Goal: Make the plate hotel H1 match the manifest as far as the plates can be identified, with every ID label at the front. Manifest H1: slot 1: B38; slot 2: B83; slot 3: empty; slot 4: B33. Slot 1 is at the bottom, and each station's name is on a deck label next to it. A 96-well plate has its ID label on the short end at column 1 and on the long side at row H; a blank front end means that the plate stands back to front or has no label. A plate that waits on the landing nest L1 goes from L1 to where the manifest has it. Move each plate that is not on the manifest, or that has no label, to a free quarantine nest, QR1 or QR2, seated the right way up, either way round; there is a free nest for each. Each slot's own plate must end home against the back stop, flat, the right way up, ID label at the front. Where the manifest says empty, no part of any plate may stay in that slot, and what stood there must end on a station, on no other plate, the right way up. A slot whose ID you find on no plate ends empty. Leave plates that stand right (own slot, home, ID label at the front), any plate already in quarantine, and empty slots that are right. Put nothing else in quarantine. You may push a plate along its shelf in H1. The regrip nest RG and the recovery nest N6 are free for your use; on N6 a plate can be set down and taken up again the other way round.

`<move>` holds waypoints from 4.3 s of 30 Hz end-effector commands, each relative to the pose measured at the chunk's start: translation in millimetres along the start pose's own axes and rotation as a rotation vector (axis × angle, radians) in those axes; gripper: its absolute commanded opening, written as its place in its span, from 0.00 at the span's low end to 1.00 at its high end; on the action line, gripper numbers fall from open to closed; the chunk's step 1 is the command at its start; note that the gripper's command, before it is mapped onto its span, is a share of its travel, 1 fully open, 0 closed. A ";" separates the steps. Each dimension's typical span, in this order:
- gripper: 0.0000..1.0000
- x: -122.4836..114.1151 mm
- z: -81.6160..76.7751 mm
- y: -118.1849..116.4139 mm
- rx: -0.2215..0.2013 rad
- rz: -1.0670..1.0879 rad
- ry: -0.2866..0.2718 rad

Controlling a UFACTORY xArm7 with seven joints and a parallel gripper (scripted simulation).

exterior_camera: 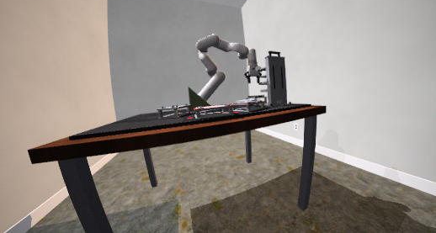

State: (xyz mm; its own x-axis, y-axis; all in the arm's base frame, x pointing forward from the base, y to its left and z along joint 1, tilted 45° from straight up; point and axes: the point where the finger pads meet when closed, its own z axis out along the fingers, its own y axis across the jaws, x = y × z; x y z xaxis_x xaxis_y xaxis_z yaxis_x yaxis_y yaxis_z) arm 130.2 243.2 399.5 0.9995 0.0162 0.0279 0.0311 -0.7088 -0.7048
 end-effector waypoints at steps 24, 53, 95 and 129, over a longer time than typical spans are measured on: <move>1.00 0.7 40.0 -1.1 0.003 0.000 0.002; 1.00 0.7 67.4 -1.1 0.003 0.000 0.002; 1.00 0.7 100.2 -1.2 0.003 0.000 0.002; 1.00 0.8 114.2 -1.2 0.003 0.000 0.002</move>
State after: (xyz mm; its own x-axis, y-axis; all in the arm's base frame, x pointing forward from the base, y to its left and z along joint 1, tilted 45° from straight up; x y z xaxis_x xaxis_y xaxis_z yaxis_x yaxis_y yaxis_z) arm 131.3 324.5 317.9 0.9995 0.0161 0.0279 0.0311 -0.7087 -0.7048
